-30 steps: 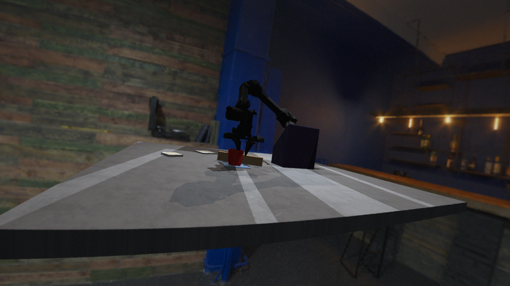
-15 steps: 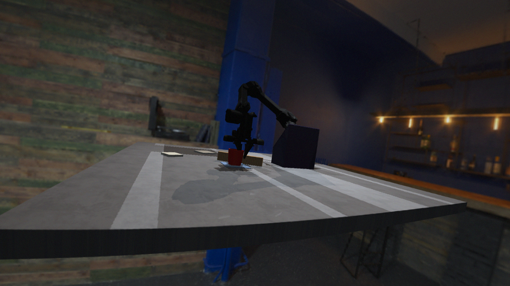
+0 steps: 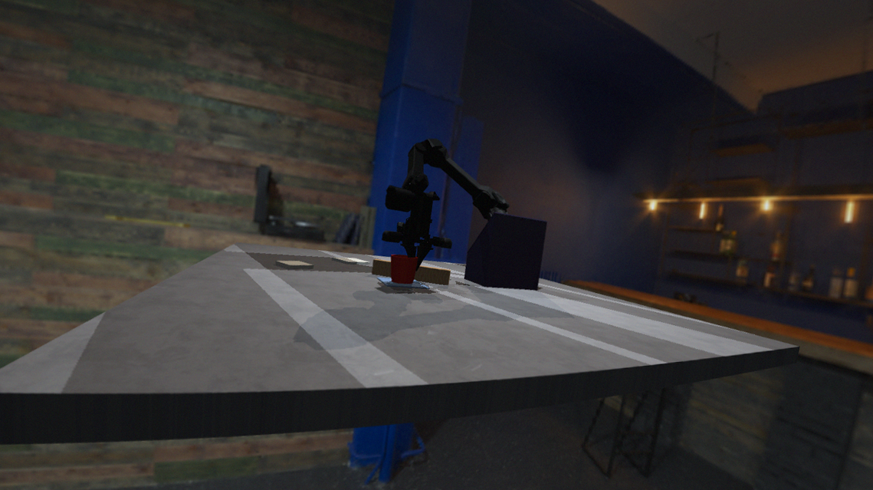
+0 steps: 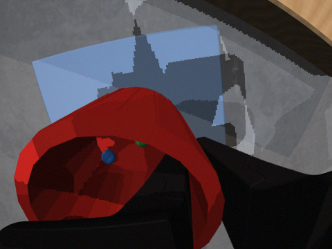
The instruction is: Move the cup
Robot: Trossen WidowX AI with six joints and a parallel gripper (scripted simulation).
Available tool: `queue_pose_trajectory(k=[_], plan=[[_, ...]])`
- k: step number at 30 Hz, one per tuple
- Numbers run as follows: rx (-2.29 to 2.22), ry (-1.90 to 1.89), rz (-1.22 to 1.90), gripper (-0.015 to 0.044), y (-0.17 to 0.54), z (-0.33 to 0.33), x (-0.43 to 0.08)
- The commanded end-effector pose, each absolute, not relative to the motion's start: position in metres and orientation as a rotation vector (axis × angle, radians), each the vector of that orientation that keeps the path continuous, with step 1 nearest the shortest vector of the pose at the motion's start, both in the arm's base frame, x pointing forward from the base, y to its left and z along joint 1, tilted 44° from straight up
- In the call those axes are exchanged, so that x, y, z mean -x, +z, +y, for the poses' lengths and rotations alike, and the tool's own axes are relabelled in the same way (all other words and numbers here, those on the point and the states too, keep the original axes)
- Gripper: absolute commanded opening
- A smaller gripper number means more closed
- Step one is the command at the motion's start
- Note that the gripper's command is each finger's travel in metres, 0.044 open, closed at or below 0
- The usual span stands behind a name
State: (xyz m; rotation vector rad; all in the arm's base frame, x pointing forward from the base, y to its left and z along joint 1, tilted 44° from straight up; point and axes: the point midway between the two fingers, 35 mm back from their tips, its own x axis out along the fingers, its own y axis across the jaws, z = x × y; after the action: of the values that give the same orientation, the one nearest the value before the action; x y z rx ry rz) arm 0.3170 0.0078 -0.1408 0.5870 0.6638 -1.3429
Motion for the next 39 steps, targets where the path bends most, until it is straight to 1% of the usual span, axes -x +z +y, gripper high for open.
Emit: queue_pose_trajectory(k=[1, 16, 39], plan=[[-0.590, -1.344, 0.663, 0.0000, -0.137, 0.012, -0.317], [-0.583, -1.339, 0.664, 0.0000, -0.091, 0.054, -0.308], [-0.573, -1.337, 0.663, 0.0000, -0.091, 0.052, -0.308]])
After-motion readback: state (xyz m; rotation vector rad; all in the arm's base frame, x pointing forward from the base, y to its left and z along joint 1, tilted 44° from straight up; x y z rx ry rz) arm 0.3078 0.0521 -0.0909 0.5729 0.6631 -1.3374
